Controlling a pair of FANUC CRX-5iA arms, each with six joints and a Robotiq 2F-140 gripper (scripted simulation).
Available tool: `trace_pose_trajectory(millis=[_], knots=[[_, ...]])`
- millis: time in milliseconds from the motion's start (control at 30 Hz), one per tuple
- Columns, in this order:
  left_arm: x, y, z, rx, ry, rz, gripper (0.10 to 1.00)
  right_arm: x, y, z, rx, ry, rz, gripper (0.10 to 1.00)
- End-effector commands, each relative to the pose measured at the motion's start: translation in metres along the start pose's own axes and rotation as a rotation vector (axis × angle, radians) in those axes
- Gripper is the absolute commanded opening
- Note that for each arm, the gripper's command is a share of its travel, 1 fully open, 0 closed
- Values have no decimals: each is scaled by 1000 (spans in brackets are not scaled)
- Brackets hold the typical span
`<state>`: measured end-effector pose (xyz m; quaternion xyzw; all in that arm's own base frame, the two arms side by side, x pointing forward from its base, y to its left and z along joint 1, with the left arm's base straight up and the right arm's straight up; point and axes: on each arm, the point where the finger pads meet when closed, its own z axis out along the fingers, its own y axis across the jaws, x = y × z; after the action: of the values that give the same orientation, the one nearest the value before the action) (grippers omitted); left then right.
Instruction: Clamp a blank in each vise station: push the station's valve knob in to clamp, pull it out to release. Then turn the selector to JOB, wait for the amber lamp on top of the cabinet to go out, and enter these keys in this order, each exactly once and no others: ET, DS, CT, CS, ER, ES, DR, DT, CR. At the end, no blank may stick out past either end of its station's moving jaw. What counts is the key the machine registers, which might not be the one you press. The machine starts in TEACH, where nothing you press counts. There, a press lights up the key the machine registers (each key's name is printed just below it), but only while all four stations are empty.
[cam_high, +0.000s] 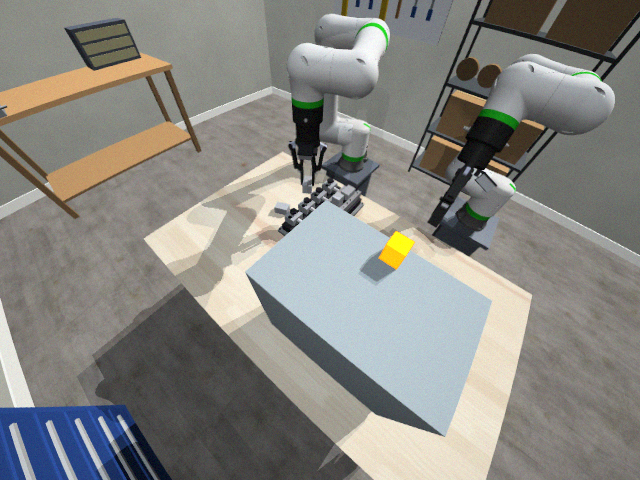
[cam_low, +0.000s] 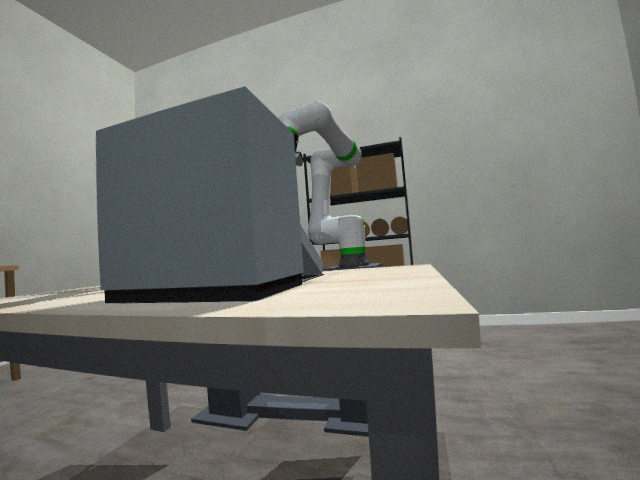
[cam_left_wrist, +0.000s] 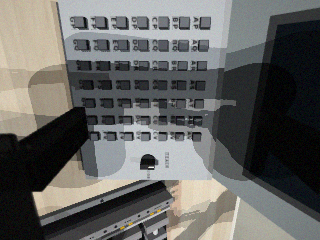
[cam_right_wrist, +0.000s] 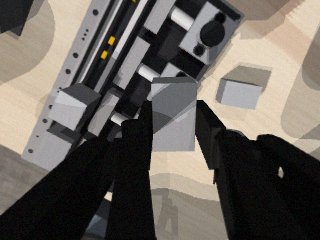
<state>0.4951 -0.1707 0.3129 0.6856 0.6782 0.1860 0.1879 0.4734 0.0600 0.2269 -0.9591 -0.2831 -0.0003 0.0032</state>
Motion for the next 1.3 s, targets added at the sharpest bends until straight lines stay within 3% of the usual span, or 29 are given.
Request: trace_pose_trajectory(millis=[0, 333, 700, 1267], knots=[[0, 1, -1, -2, -1, 0, 1000, 12, -13, -1, -7, -1, 112, 99], [0, 1, -1, -2, -1, 0, 1000, 36, -45, 0, -7, 0, 347, 99], [0, 1, -1, -2, -1, 0, 1000, 50, -67, 0, -7, 0, 494, 99], [0, 1, -1, -2, -1, 0, 1000, 57, -80, 1, -7, 1, 582, 99]])
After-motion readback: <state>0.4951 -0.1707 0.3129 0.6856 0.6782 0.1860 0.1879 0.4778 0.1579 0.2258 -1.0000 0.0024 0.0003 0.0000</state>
